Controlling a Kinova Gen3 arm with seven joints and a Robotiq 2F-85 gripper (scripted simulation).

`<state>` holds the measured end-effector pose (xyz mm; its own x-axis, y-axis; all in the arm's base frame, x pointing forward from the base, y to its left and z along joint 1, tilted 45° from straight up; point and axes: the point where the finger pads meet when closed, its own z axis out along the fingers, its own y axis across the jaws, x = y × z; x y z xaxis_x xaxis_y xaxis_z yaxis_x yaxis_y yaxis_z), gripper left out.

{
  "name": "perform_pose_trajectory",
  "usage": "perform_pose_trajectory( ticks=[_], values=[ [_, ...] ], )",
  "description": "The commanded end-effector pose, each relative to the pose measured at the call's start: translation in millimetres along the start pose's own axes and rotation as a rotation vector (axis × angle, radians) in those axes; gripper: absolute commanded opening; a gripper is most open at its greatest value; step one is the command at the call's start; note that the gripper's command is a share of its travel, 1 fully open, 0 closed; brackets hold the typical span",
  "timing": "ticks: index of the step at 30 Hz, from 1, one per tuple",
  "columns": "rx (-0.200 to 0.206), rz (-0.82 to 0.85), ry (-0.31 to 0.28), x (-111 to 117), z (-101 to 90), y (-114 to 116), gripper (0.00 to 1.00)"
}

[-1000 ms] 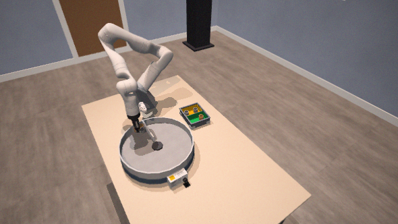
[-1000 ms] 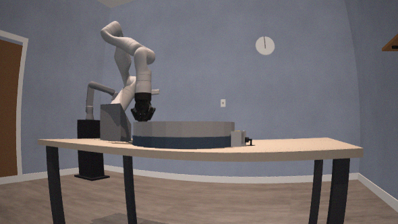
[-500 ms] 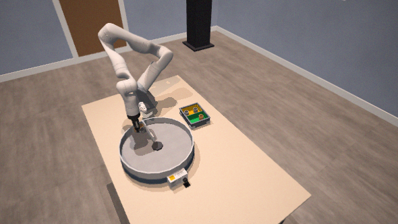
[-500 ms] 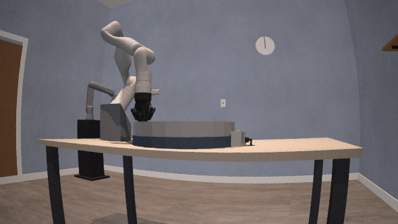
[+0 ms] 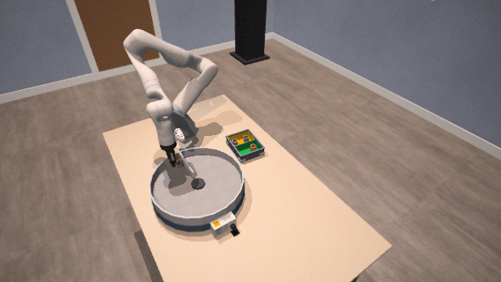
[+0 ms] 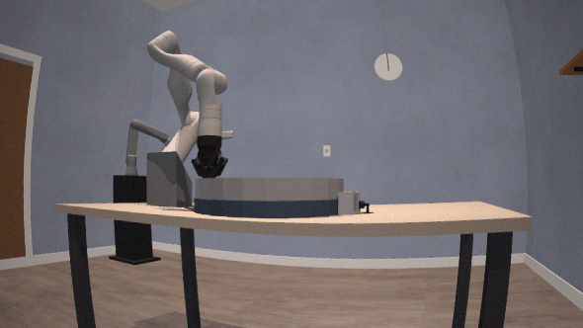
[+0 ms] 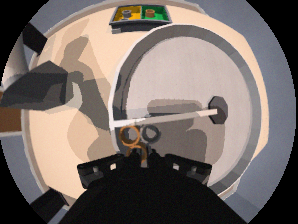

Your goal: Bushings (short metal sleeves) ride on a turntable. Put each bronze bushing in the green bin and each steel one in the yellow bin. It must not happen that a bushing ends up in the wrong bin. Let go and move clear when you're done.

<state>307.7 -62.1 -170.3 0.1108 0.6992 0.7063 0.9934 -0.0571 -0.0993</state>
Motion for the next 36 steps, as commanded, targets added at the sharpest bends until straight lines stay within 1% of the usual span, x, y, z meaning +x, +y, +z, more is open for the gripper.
perform_pose_trajectory(
  ticks=[1, 34, 36],
  values=[
    [-0.001, 0.0, -0.001, -0.5, -0.8, 0.3, 0.0],
    [-0.002, 0.0, -0.004, -0.9, -3.1, 0.7, 0.0],
    [-0.002, 0.001, -0.003, -0.8, -5.2, 0.6, 0.0]
  ],
)
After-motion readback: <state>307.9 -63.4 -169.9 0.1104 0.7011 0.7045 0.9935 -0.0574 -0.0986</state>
